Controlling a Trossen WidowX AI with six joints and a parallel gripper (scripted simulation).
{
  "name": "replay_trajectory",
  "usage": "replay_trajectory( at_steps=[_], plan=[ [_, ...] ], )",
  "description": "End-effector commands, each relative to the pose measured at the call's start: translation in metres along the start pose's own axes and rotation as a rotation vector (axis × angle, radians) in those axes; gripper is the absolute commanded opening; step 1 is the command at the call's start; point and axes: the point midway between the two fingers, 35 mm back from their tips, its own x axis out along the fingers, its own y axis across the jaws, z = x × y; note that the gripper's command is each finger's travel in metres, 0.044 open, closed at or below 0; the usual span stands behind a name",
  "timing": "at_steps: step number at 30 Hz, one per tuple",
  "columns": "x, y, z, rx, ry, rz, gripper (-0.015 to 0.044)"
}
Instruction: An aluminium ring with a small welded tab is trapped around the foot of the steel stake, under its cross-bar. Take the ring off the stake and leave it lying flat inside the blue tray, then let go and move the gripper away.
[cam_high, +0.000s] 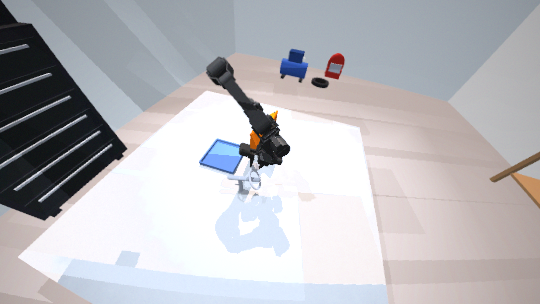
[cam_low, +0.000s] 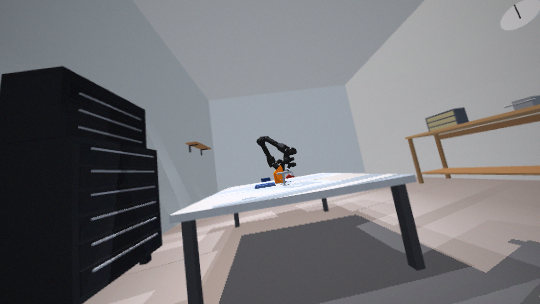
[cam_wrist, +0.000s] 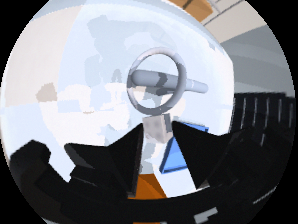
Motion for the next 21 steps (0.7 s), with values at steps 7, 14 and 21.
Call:
replay_trajectory(
  at_steps=[7, 14, 21],
  plan=[
    [-0.003, 0.008, 0.002, 0.002, -0.001, 0.003, 0.0000],
    [-0.005, 0.013, 0.003, 0.002, -0.001, 0.003, 0.0000],
    [-0.006, 0.018, 0.004, 0.003, -0.001, 0.003, 0.0000]
  ],
)
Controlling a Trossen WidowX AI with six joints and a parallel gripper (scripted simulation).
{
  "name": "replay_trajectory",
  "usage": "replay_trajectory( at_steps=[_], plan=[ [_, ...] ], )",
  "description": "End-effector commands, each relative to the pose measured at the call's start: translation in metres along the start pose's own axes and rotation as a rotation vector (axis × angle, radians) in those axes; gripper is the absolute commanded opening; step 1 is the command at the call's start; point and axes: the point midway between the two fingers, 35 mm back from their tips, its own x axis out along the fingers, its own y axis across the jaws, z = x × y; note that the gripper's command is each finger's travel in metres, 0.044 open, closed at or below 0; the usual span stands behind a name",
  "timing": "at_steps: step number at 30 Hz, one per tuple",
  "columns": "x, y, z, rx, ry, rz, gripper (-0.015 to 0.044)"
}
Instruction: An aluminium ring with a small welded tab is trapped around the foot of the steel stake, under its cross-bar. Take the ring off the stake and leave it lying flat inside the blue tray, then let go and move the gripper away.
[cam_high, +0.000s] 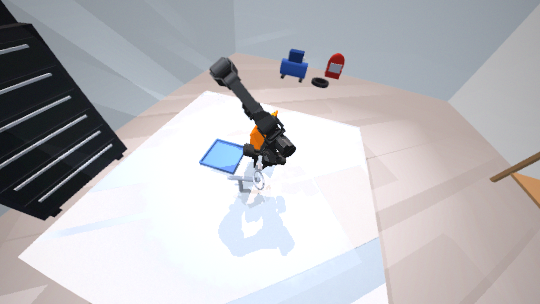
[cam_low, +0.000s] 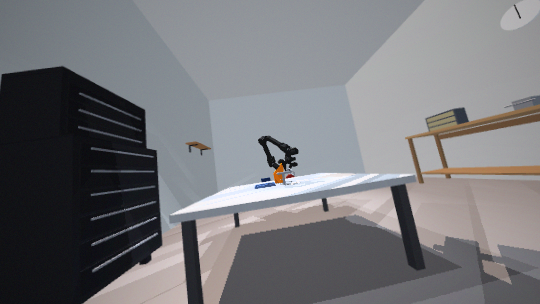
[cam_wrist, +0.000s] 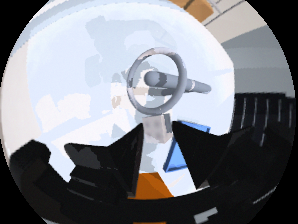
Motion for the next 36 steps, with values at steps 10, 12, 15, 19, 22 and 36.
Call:
replay_trajectory(
  at_steps=[10, 12, 15, 19, 22, 36],
  plan=[
    [-0.003, 0.008, 0.002, 0.003, -0.001, 0.002, 0.0000],
    [-0.004, 0.010, 0.002, 0.003, -0.002, 0.003, 0.0000],
    [-0.004, 0.011, 0.003, 0.003, -0.002, 0.003, 0.0000],
    [-0.005, 0.015, 0.003, 0.003, -0.002, 0.003, 0.0000],
    [-0.005, 0.016, 0.003, 0.003, -0.002, 0.003, 0.0000],
    [-0.008, 0.026, 0.005, 0.003, -0.002, 0.004, 0.0000]
  ],
)
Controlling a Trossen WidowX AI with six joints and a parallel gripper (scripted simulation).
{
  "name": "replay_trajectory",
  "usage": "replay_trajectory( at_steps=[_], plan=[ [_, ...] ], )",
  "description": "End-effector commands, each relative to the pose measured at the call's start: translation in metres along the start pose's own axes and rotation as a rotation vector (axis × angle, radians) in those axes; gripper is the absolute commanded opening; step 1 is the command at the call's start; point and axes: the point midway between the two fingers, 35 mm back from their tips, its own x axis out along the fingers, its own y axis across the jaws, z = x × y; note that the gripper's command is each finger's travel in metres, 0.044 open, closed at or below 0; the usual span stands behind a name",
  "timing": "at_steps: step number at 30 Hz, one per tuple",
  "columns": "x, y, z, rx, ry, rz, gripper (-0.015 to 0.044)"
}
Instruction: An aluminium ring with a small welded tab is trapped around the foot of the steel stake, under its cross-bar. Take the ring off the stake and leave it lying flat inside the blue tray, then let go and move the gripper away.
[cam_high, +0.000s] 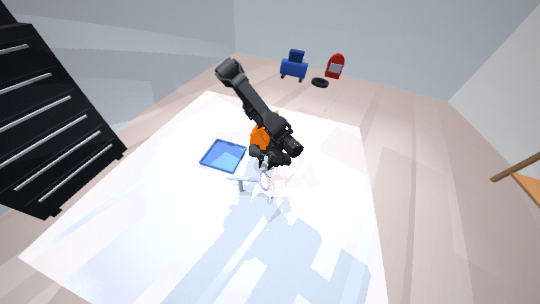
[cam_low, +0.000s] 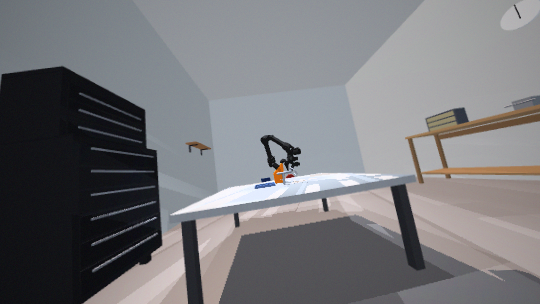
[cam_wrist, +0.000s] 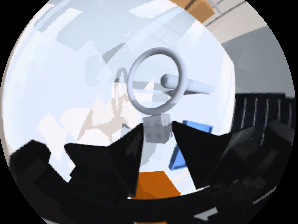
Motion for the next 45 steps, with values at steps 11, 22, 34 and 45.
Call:
replay_trajectory(
  at_steps=[11, 22, 34, 45],
  plan=[
    [-0.006, 0.007, 0.003, 0.002, -0.001, 0.003, 0.0000],
    [-0.022, 0.002, 0.008, 0.002, -0.002, 0.005, 0.0000],
    [-0.039, -0.003, 0.012, 0.002, -0.002, 0.006, 0.0000],
    [-0.056, -0.009, 0.014, 0.002, -0.002, 0.006, 0.0000]
  ],
)
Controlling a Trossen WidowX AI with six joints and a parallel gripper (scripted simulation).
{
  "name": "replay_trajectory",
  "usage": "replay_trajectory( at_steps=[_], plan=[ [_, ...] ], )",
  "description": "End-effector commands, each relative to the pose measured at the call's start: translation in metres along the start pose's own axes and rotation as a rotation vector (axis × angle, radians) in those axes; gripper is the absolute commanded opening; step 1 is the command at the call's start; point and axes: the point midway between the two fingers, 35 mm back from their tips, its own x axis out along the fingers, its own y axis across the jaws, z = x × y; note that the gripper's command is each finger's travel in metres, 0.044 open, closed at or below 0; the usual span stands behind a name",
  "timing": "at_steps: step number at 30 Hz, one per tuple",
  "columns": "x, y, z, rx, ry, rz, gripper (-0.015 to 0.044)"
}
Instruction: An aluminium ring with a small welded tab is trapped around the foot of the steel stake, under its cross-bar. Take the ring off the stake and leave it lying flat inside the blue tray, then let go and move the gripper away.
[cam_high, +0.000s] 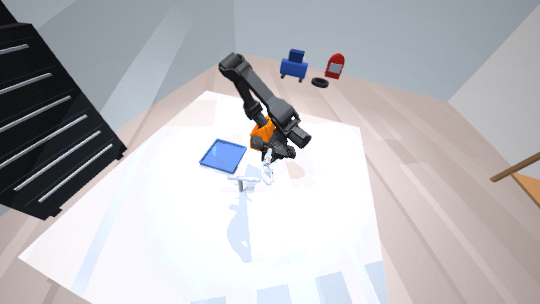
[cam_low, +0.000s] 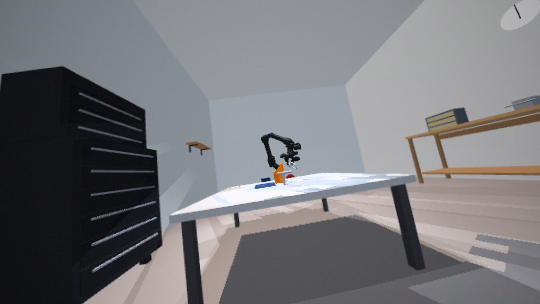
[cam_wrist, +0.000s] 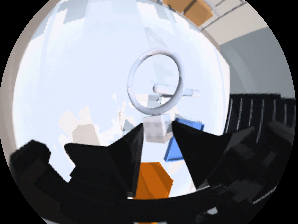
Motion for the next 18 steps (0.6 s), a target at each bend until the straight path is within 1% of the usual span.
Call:
replay_trajectory(
  at_steps=[1, 6, 18],
  plan=[
    [-0.008, -0.002, 0.002, 0.007, -0.004, 0.004, 0.0000],
    [-0.015, -0.005, 0.003, 0.007, -0.004, 0.003, 0.0000],
    [-0.014, -0.005, 0.020, 0.008, -0.005, 0.006, 0.0000]
  ],
)
